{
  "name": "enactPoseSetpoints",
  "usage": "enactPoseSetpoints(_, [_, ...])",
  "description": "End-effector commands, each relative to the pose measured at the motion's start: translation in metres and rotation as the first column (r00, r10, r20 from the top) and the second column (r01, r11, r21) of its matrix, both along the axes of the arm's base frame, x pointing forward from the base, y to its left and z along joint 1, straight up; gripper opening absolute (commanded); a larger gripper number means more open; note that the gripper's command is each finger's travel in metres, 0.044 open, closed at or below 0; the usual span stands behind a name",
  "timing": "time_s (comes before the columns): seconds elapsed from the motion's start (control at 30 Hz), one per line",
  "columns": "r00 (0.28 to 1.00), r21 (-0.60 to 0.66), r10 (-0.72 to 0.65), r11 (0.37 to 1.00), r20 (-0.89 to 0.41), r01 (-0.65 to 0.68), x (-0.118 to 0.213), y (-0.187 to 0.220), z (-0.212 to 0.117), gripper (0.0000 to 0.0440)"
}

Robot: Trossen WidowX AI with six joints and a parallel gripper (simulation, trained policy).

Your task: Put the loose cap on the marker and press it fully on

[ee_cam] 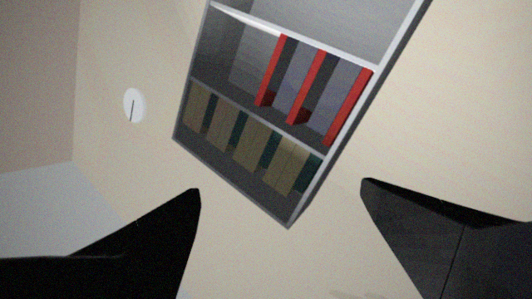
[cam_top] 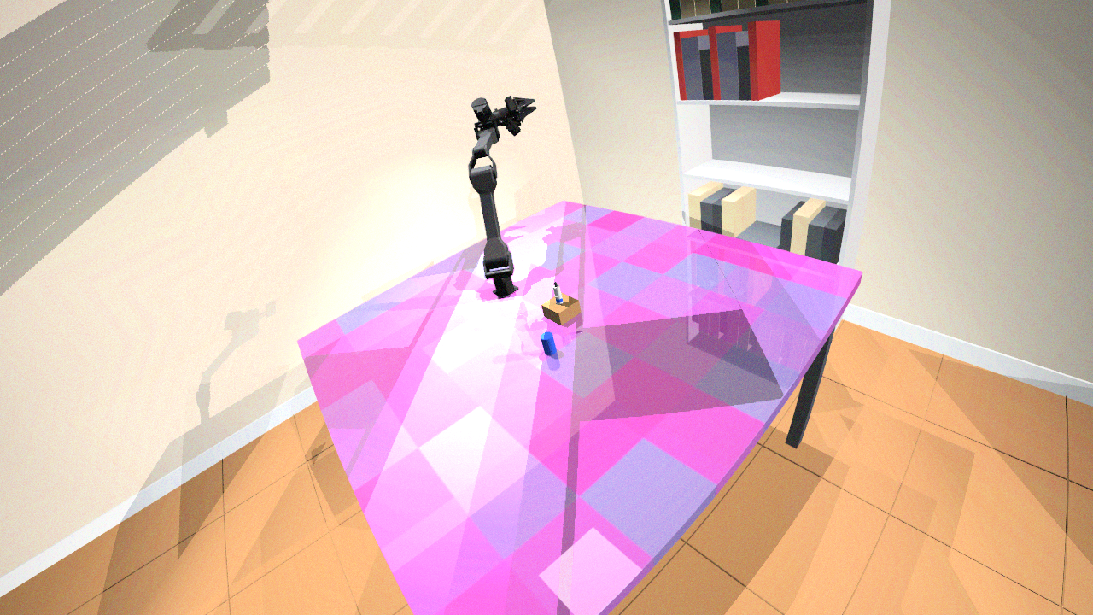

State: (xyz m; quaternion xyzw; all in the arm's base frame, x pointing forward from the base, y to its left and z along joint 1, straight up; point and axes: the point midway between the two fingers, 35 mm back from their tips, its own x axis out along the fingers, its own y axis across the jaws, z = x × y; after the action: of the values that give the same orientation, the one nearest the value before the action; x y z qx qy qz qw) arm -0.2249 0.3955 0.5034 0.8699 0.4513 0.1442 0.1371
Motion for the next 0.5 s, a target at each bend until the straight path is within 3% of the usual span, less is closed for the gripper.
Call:
enactPoseSetpoints(0.0, [1.0,0.002,0.0,1.0,0.001,0.0,0.002,0.0,0.002,0.0374])
enactPoseSetpoints(0.2, [1.0,0.013,0.002,1.0,0.019,-0.002,0.016,0.003,0.014,0.024])
enactPoseSetpoints(0.47, [0.999,0.021,0.016,1.0,0.04,-0.017,0.029,0.003,0.029,0.0258])
